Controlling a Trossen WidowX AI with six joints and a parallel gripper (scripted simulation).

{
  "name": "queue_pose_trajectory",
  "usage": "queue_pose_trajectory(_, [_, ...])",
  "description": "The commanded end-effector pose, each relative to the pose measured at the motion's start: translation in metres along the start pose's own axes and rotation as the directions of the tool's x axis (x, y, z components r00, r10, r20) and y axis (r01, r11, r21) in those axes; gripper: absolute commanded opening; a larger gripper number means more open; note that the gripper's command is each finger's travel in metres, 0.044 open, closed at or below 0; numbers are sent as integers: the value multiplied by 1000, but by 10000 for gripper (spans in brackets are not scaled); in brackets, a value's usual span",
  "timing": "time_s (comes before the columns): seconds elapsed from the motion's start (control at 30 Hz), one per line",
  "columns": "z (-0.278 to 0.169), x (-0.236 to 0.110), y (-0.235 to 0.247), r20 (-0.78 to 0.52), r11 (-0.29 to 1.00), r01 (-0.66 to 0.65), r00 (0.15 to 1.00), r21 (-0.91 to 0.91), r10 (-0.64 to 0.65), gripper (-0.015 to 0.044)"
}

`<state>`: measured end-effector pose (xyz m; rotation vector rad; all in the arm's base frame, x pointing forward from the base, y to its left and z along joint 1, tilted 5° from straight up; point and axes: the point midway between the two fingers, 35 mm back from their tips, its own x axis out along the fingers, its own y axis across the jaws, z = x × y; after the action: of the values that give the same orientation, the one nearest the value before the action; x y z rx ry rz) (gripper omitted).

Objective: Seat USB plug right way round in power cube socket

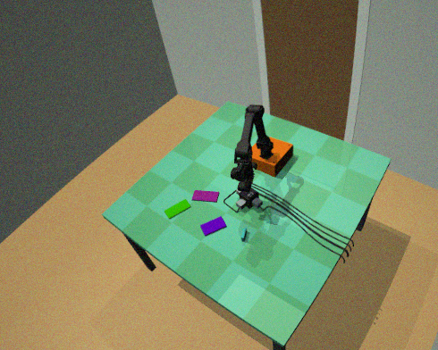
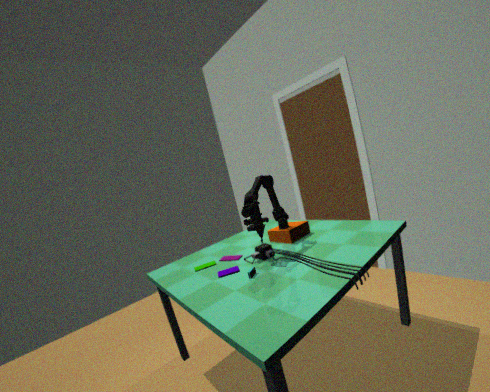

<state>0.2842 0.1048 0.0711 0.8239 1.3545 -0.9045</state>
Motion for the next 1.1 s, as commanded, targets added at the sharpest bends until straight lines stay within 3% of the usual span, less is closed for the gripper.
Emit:
queue_pose_trajectory(0.0, [0,0,0,0,994,0,1000,106,0,0])
queue_pose_trajectory(0.53, [0,1,0,0,868,0,1000,497,0,0])
queue_pose_trajectory(1.07, [0,0,0,-1,861,-1,1000,508,1,0])
